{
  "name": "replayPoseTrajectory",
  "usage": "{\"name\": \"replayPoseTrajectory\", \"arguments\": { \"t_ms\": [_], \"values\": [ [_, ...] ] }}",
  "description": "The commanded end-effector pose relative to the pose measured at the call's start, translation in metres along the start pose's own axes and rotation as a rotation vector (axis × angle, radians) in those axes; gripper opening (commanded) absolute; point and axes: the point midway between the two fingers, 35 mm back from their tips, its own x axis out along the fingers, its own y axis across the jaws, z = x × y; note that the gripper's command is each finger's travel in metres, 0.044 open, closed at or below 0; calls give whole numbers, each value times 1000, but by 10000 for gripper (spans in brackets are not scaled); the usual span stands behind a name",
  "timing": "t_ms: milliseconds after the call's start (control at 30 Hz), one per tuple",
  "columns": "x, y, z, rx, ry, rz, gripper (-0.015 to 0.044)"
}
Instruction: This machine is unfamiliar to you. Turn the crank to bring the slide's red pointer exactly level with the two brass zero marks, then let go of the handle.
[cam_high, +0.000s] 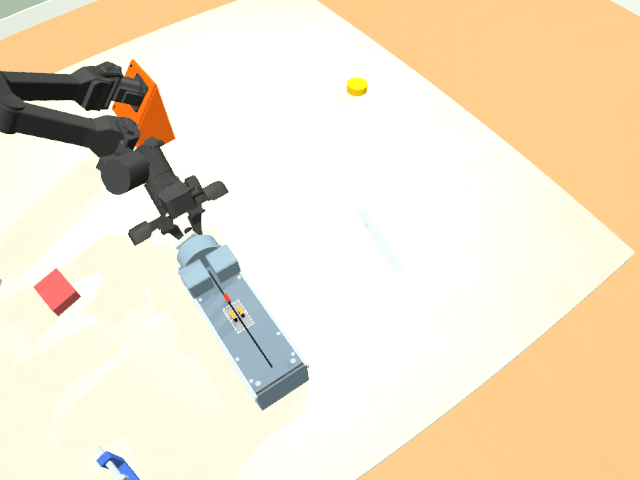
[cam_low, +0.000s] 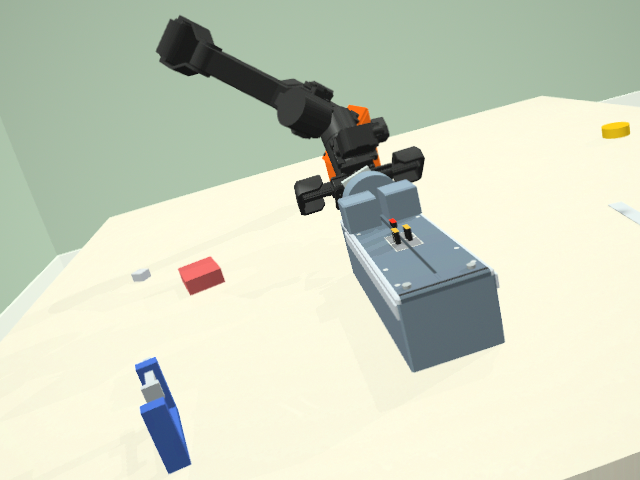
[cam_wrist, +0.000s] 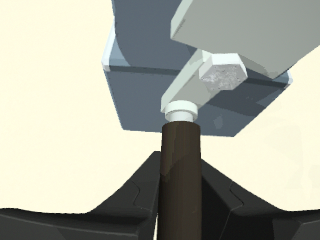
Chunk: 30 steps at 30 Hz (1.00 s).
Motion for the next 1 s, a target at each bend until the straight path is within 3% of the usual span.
{"name": "replayPoseTrajectory", "arguments": {
  "t_ms": [0, 967],
  "values": [
    [2, -9, -2, 10, 9, -22, 0],
    [1, -15, -2, 10, 9, -22, 0]
  ]
}}
